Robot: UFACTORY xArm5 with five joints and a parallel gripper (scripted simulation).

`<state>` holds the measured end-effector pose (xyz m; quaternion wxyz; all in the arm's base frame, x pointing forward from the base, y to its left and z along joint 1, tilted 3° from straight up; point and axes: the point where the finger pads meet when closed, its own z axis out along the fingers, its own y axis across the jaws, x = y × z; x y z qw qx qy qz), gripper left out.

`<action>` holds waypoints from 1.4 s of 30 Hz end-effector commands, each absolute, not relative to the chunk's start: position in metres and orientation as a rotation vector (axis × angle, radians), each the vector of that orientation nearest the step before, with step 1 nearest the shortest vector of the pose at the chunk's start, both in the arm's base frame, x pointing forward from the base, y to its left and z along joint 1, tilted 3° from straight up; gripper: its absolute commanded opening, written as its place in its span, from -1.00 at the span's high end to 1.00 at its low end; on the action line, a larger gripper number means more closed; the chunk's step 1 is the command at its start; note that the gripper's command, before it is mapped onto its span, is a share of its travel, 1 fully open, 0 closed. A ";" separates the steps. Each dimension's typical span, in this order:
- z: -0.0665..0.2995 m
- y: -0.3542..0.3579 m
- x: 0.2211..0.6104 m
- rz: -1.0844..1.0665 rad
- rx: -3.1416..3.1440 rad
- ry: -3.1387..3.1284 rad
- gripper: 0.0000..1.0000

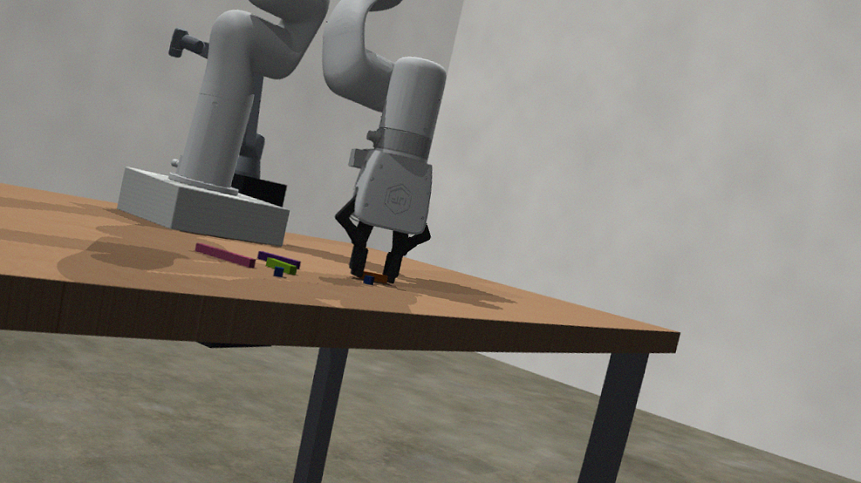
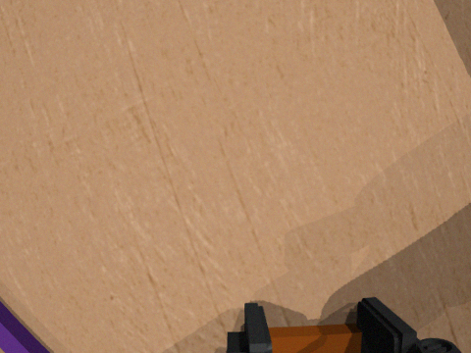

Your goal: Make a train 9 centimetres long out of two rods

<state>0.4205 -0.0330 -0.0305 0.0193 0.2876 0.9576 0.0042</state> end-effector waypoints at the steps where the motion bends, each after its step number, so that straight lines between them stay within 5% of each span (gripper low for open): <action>1: -0.029 -0.033 0.422 0.014 0.892 2.969 0.24; 20: -0.029 -0.033 0.422 0.014 0.892 2.969 0.24; 35: -0.029 -0.033 0.422 0.014 0.892 2.969 -0.18; 42: -0.029 -0.033 0.422 0.014 0.892 2.969 -0.18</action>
